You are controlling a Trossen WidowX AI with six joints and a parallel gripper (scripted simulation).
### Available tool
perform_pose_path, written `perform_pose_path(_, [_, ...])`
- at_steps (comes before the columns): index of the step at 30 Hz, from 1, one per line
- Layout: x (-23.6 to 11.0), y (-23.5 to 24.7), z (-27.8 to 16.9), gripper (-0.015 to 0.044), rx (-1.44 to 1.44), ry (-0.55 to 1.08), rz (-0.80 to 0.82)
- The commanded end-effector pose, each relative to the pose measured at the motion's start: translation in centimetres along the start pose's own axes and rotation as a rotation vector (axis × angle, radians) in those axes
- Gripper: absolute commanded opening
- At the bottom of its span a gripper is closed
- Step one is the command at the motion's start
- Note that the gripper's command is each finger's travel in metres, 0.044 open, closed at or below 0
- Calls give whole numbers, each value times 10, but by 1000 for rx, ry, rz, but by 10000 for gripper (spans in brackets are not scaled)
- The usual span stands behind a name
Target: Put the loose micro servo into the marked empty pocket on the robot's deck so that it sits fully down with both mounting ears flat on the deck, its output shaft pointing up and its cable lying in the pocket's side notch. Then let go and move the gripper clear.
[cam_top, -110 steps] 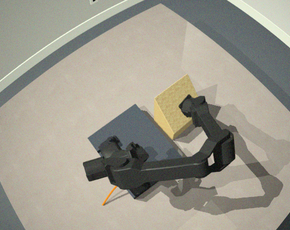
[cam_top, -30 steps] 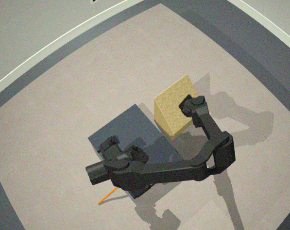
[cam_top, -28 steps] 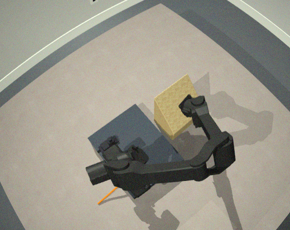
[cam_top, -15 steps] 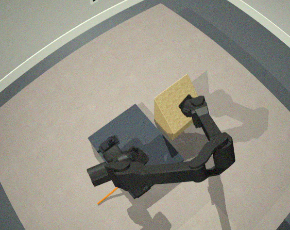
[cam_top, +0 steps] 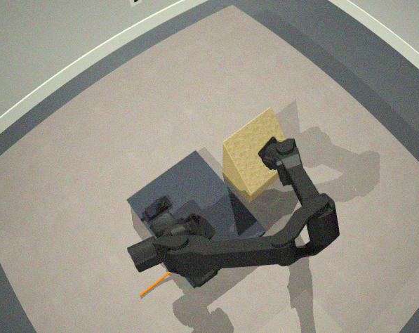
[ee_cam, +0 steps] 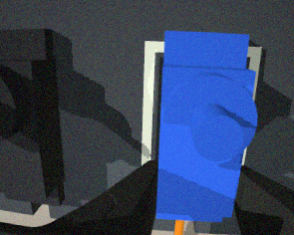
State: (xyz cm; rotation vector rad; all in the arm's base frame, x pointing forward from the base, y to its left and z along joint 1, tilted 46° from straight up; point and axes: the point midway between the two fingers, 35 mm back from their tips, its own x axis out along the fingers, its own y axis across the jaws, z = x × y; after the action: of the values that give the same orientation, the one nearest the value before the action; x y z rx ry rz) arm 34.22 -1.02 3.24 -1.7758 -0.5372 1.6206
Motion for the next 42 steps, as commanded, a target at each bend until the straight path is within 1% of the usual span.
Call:
perform_pose_path(1, [4,0,1,0,8,0,-5])
perform_pose_path(8, [1,0,0,184,8,0,-5])
perform_pose_path(11, [-6,1,0,187,8,0,-4])
perform_pose_path(14, [-31,1,3,187,8,0,-4])
perform_pose_path(21, [-34,4,8,187,8,0,-4])
perform_pose_path(23, [-35,5,13,240,20,-4,-5])
perform_pose_path(26, [-54,7,35,319,20,-3,1])
perform_pose_path(30, [-87,5,86,424,17,-4,3])
perform_pose_path(31, [-93,4,99,440,15,-5,1])
perform_pose_path(33, [-97,2,110,440,14,-6,-1])
perform_pose_path(39, [-99,2,110,440,14,-5,-1])
perform_pose_path(42, [-115,2,108,440,15,-3,-1])
